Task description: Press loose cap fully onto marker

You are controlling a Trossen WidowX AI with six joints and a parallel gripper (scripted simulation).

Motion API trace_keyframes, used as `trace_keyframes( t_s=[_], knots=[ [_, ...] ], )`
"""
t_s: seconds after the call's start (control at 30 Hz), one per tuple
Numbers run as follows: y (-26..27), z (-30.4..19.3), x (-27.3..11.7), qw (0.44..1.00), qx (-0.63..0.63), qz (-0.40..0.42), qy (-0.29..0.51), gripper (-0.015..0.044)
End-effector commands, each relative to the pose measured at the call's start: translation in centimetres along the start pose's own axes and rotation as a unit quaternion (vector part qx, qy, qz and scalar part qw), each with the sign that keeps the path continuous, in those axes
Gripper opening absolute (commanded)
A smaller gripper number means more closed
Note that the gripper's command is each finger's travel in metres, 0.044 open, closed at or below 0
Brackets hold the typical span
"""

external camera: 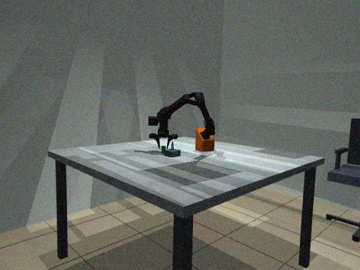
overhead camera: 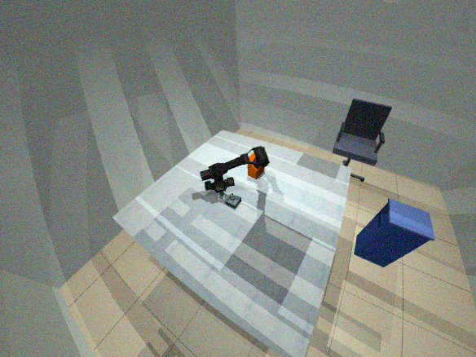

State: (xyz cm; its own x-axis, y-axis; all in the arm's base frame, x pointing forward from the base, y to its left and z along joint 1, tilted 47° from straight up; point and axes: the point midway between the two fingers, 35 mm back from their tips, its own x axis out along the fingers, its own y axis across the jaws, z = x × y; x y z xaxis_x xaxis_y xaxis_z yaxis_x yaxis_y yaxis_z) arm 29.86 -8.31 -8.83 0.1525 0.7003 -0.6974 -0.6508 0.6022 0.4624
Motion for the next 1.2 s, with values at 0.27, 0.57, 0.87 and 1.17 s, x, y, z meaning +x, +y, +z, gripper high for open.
trace_keyframes(
  t_s=[0.27,0.57,0.87,1.17],
  knots=[
    [0.2,-0.1,1.7,1.000,0.004,0.002,-0.002,0.0242],
    [0.2,0.0,1.7,1.000,0.004,0.002,-0.002,0.0104],
    [0.1,0.0,0.6,1.000,0.004,0.002,-0.001,0.0000],
    [0.0,-0.1,-2.3,1.000,0.004,0.001,-0.001,0.0000]
  ],
)
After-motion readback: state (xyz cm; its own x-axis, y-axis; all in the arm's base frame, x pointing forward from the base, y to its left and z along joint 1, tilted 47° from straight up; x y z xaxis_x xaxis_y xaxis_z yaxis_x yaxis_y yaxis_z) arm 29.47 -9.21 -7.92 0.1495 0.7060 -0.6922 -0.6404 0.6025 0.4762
